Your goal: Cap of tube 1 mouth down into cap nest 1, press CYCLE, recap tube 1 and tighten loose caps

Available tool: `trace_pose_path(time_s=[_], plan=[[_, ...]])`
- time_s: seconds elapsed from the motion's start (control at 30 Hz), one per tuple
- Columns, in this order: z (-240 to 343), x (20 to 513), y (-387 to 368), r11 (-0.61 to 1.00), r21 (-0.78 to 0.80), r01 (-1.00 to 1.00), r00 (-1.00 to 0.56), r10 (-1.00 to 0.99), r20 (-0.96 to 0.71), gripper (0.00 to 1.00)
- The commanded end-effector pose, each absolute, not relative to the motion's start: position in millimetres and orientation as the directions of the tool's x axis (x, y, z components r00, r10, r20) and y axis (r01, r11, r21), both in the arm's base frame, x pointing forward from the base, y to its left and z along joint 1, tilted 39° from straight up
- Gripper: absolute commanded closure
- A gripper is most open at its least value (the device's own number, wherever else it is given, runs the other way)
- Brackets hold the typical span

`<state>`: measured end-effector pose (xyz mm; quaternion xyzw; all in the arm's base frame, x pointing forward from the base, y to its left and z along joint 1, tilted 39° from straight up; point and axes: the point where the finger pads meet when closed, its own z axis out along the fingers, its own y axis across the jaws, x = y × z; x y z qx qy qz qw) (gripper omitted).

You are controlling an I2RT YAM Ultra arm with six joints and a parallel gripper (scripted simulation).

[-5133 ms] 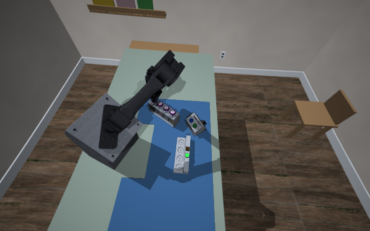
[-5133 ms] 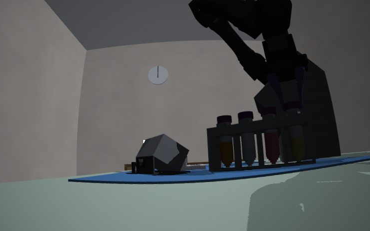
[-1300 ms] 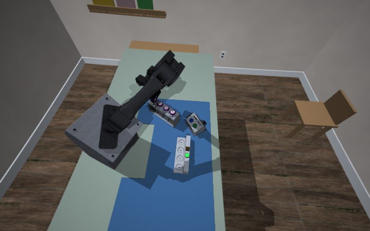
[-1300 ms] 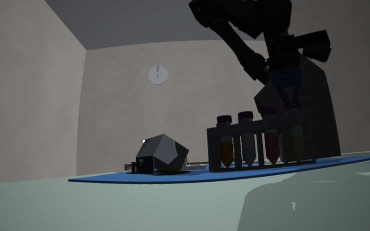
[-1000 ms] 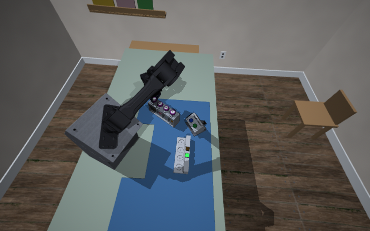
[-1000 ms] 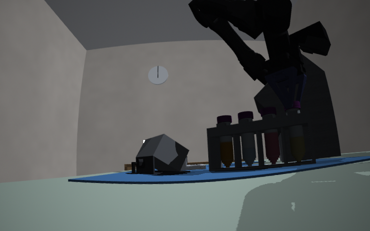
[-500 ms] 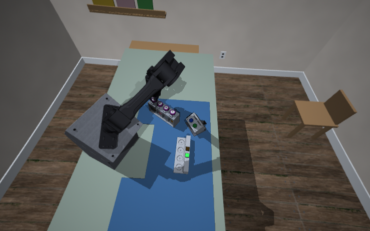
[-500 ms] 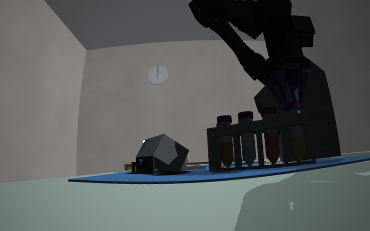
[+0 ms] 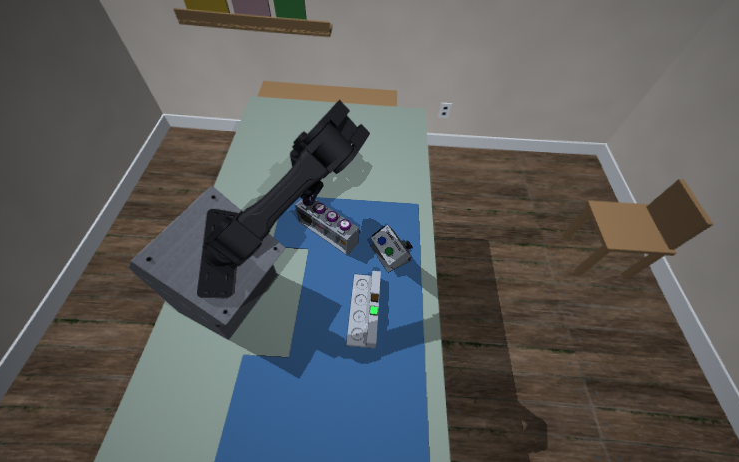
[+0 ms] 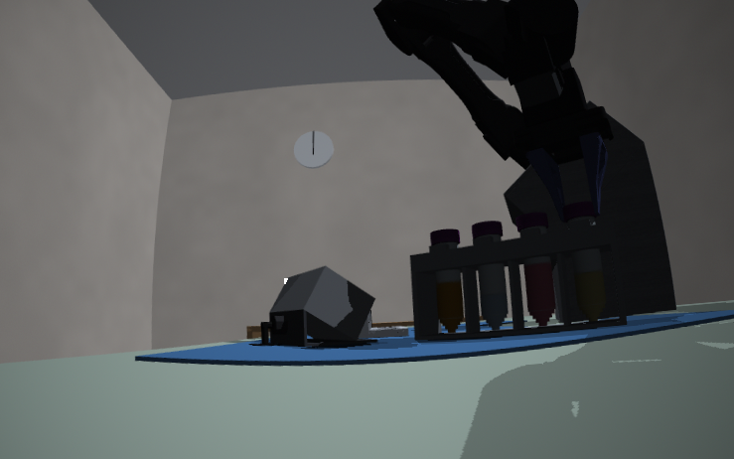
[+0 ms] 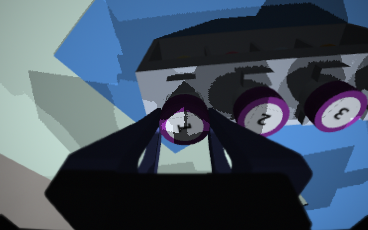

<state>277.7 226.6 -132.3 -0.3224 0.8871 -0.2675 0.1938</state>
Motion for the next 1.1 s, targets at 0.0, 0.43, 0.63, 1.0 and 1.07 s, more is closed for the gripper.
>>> trace_pose_path(time_s=[0.0,0.43,0.63,1.0,1.07], plan=[[-129.0,278.3,231.3,0.779,-0.545,-0.309,-0.793,-0.528,-0.305,1.00],[-129.2,278.5,231.1,0.941,-0.278,0.193,-0.829,0.004,-0.559,1.00],[-129.3,278.5,231.1,0.921,-0.161,0.353,-0.774,0.191,-0.604,1.00],[-129.5,278.6,230.9,0.752,0.111,0.650,-0.549,0.566,-0.615,1.00],[-129.6,278.7,230.9,0.752,0.111,0.650,-0.549,0.566,-0.615,1.00]])
